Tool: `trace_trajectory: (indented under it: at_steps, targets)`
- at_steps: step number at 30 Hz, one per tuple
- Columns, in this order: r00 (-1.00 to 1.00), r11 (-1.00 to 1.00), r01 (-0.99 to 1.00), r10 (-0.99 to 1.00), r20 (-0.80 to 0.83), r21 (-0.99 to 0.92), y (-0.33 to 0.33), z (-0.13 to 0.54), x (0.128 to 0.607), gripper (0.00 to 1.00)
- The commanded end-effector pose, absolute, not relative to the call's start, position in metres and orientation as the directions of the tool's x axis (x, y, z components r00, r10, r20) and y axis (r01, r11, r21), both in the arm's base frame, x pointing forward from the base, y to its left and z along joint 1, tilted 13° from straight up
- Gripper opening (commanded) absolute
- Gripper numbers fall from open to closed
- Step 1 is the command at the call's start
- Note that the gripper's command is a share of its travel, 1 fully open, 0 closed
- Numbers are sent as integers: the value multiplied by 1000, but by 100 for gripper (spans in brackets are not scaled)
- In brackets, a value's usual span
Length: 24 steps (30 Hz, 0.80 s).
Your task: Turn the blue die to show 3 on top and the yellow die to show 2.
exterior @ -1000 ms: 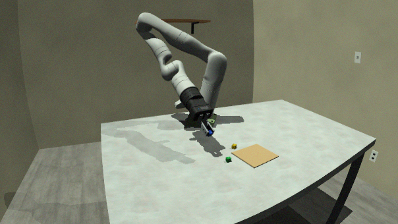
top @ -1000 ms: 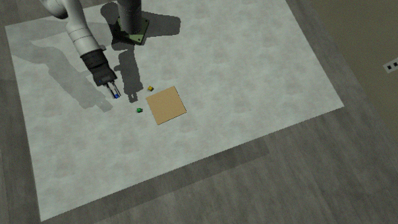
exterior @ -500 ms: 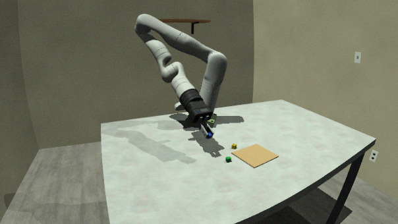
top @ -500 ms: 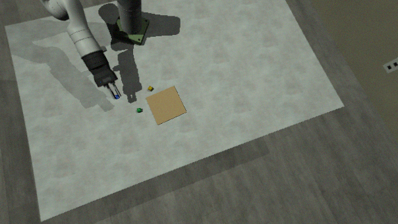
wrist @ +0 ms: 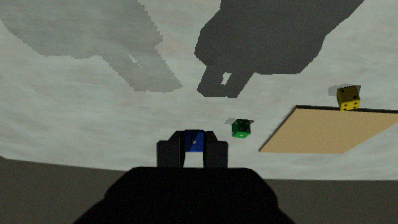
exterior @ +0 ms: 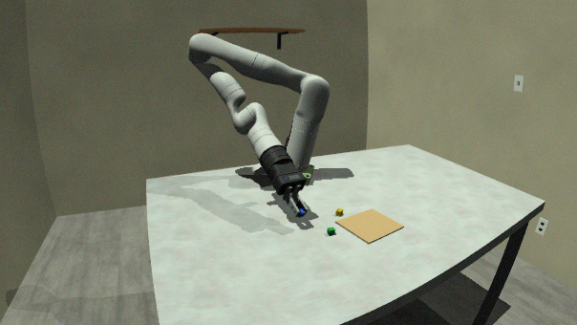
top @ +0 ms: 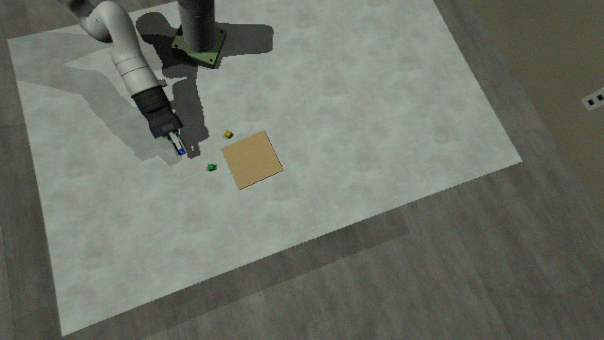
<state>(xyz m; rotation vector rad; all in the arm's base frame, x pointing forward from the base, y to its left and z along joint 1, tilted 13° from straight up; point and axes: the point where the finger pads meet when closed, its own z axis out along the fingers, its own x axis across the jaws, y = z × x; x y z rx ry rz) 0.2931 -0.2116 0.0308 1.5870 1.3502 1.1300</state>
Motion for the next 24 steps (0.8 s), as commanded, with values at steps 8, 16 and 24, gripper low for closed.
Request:
trace_trajectory:
  at_steps: [8,16,24]
  targets:
    - [46,-176,314,984,170,933,-203,9,301,34]
    - [46,-176,314,984,170,933,-202,8,301,34]
    - [46,-176,314,984,170,933,-202,8,301,34]
